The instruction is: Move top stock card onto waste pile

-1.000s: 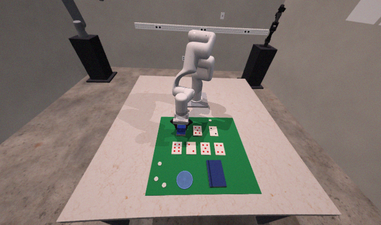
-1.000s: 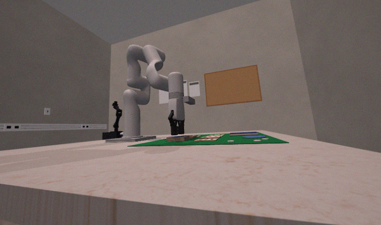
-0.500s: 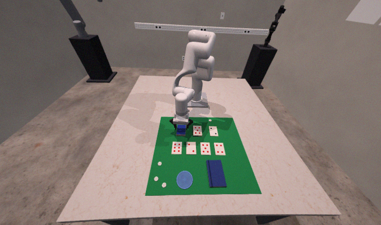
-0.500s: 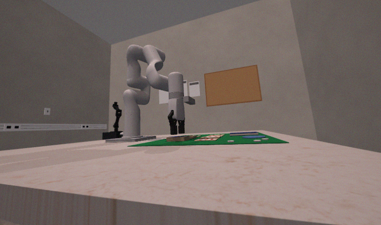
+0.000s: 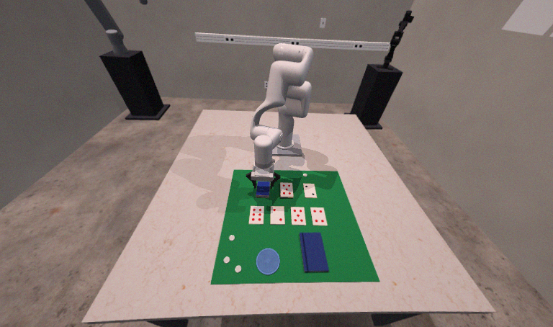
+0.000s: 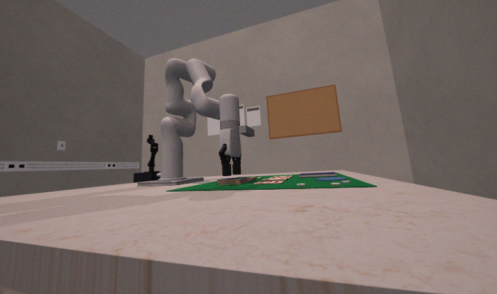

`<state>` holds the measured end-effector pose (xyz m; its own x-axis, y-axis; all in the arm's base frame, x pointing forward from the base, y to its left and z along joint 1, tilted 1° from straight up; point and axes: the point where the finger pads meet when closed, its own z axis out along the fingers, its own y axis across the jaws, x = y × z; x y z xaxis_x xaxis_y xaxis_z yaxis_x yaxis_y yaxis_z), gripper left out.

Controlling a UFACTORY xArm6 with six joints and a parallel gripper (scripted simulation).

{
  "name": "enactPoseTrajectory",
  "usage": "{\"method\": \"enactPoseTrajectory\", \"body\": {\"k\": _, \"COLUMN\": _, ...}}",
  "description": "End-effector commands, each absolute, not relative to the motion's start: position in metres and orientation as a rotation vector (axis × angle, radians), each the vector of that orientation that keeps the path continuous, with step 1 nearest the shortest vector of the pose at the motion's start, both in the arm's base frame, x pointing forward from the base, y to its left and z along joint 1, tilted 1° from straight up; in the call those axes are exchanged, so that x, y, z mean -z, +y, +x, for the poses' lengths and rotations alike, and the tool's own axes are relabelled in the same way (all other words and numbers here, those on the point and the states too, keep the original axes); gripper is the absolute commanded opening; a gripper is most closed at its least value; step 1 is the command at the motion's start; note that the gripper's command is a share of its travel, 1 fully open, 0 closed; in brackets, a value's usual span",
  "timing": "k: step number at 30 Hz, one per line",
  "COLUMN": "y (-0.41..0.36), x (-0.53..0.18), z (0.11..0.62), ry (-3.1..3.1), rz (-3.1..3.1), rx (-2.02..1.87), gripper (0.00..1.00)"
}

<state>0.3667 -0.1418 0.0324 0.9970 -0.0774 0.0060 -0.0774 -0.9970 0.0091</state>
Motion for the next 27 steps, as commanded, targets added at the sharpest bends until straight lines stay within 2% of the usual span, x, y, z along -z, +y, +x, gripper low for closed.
{"method": "enactPoseTrajectory", "body": {"k": 1, "y": -0.1423, "x": -0.0336, "z": 0.3682, "ry": -0.121, "rz": 3.129, "rx": -0.015, "gripper": 0.87}}
{"method": "enactPoseTrajectory", "body": {"k": 27, "y": -0.143, "x": -0.0249, "z": 0.3697, "ry": -0.121, "rz": 3.129, "rx": -0.015, "gripper": 0.87}}
